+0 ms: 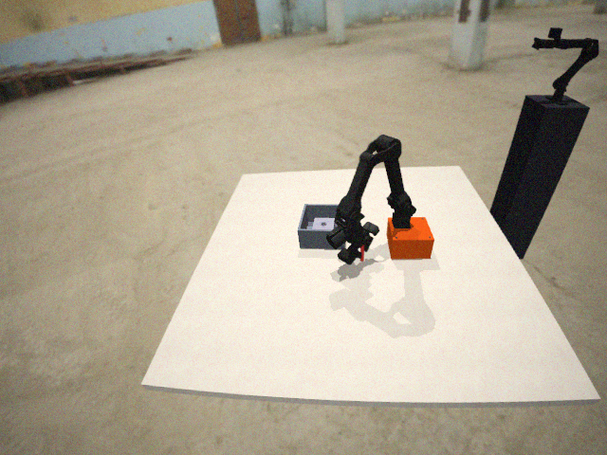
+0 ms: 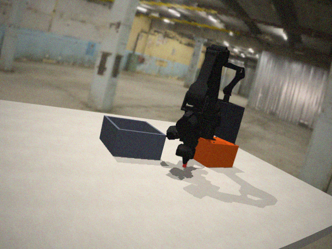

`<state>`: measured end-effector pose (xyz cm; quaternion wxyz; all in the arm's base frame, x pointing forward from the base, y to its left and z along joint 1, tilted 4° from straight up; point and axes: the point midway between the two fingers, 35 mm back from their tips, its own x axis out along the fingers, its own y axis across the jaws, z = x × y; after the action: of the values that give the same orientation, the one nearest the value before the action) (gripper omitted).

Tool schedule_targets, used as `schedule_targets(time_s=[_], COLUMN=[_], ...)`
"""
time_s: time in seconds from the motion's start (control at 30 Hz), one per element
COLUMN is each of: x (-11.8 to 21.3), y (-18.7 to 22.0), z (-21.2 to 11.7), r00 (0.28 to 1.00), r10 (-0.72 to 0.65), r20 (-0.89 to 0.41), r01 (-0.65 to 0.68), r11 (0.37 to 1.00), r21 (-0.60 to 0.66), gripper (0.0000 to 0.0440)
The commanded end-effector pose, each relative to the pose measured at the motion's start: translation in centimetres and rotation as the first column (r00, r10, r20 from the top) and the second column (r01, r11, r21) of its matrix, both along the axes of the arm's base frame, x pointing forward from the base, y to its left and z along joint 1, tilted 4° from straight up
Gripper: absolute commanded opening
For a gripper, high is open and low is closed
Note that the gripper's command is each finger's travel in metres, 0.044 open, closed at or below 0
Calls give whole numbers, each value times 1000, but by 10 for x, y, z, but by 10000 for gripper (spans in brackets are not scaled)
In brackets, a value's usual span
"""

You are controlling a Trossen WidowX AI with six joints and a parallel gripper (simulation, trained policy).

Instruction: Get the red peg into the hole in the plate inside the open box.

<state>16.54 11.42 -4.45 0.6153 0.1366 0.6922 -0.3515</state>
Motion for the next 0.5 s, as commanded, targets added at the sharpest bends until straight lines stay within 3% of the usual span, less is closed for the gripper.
schedule_targets(time_s=[0.0,0.1,0.17,0.47], x=[-6,-10,-6,14], y=[-5,-7,-8,-3], z=[-7,-10,-6,19], r00=[1000,999,999,999], r10=[-3,0,12,27], r20=[-27,-49,-31,40], r01=[2,-2,-14,-26], r11=[1000,999,999,999], r21=[-20,-33,-41,-44], gripper=[84,19,0,0])
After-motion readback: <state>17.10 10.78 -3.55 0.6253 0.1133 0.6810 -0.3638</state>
